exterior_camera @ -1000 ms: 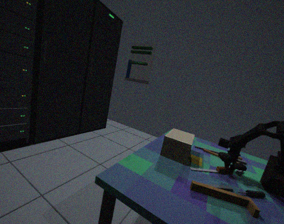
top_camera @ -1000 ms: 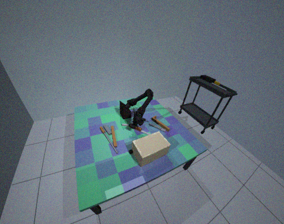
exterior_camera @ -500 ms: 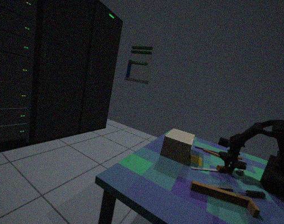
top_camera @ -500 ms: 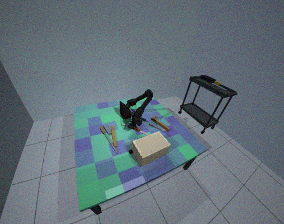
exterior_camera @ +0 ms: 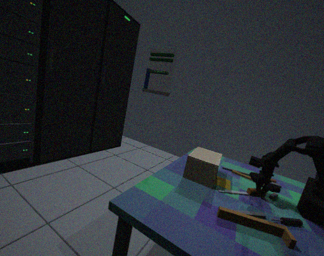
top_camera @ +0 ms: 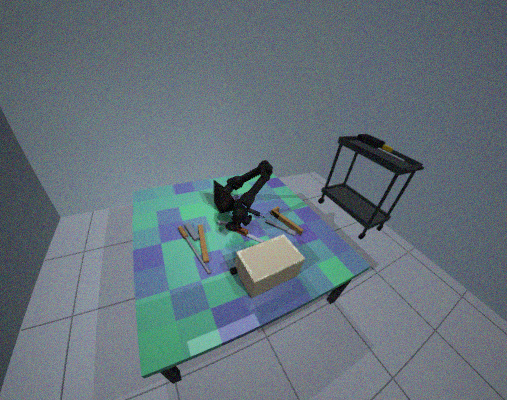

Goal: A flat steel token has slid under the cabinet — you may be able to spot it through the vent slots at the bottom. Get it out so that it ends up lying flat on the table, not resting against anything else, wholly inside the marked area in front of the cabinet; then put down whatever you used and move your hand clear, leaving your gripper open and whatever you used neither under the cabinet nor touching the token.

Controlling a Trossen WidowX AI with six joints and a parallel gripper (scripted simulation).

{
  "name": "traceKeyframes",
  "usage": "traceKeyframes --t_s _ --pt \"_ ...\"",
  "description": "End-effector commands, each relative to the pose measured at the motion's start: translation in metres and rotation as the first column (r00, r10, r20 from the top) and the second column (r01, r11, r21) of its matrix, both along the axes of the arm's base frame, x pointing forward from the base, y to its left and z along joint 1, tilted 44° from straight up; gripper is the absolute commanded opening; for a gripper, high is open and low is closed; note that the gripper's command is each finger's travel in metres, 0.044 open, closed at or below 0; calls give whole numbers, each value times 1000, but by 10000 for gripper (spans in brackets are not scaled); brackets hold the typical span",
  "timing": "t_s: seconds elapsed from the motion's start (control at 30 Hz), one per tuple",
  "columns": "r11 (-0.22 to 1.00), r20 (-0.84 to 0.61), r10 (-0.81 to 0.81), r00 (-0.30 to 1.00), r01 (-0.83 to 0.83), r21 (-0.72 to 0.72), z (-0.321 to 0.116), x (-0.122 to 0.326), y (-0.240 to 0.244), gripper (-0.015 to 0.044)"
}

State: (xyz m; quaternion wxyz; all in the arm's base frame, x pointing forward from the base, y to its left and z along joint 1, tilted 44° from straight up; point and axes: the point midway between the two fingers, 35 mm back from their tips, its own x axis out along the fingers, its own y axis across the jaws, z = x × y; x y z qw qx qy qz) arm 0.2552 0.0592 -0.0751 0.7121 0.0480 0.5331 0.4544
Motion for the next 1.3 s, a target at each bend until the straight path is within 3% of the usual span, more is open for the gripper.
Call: traceKeyframes --t_s 0.0,1.27 --pt "1000 1 -5 1000 5 -2 -3 1 -5 0" --pt "1000 2 -5 1000 5 -5 -33 -1 -36 0"
